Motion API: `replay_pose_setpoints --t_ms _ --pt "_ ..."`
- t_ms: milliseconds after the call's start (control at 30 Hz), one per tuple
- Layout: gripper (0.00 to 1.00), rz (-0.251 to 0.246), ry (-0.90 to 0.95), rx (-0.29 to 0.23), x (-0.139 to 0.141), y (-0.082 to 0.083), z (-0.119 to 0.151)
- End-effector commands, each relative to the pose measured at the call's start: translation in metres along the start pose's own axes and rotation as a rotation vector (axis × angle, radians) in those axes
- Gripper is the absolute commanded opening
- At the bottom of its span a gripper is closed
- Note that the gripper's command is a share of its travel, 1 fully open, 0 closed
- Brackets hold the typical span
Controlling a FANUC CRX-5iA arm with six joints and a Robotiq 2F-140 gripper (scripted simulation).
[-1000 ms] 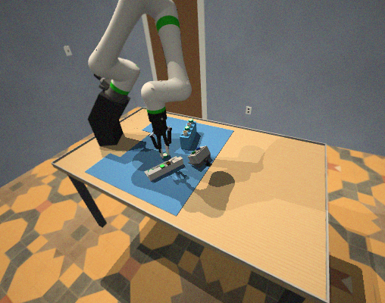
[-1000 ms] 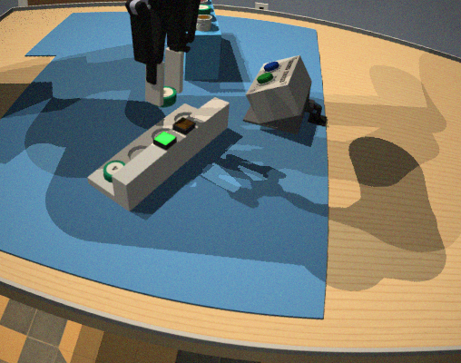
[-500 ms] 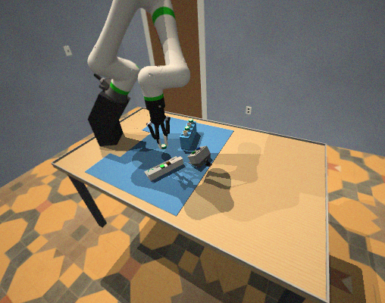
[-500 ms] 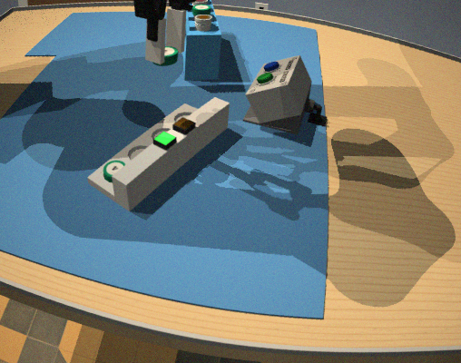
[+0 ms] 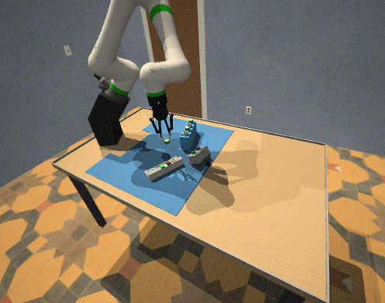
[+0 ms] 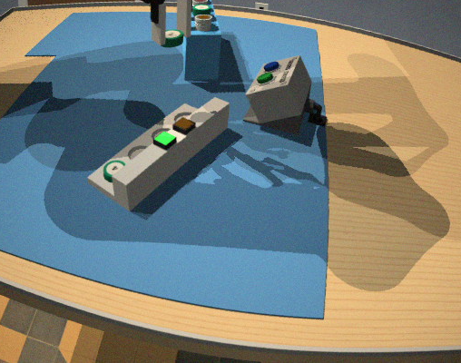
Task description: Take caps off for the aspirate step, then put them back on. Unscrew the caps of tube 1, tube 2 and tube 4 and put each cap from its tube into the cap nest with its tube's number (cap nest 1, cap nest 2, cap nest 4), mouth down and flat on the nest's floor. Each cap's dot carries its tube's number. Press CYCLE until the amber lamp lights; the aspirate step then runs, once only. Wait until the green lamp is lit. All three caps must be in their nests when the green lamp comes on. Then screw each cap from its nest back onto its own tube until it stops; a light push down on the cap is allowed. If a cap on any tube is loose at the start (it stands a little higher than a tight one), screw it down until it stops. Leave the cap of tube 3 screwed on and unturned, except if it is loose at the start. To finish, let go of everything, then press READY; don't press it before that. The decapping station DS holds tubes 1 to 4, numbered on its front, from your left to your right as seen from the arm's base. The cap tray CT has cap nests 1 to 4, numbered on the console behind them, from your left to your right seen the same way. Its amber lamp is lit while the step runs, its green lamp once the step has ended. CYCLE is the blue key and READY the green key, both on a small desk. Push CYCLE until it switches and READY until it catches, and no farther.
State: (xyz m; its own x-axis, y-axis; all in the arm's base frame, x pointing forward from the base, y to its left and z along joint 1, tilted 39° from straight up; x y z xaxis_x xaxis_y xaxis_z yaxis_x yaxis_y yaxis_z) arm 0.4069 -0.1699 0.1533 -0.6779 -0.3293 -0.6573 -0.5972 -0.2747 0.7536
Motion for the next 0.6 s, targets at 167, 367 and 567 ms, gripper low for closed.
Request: replay_pose_setpoints --t_ms 167,367,567 --pt "0.00 0.035 -0.056 0.020 -0.034 -0.003 0.053" --pt "0.00 0.035 -0.056 0.020 -0.050 -0.004 0.082" --pt "0.00 0.035 -0.056 0.020 -0.071 -0.005 0.119"
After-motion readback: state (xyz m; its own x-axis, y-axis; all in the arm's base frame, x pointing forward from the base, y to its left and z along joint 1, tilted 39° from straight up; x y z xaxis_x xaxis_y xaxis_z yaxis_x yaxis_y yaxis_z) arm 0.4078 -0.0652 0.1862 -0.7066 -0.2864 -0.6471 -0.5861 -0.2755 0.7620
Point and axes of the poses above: the point where the finger pads meet when closed, its own y axis back along the fingers, its own x axis across the jaws, z = x × y, the point moved 7 cm from there along y, back along the fingers, and after that the axes turned 12 degrees about -y, right-handed, at the moved point
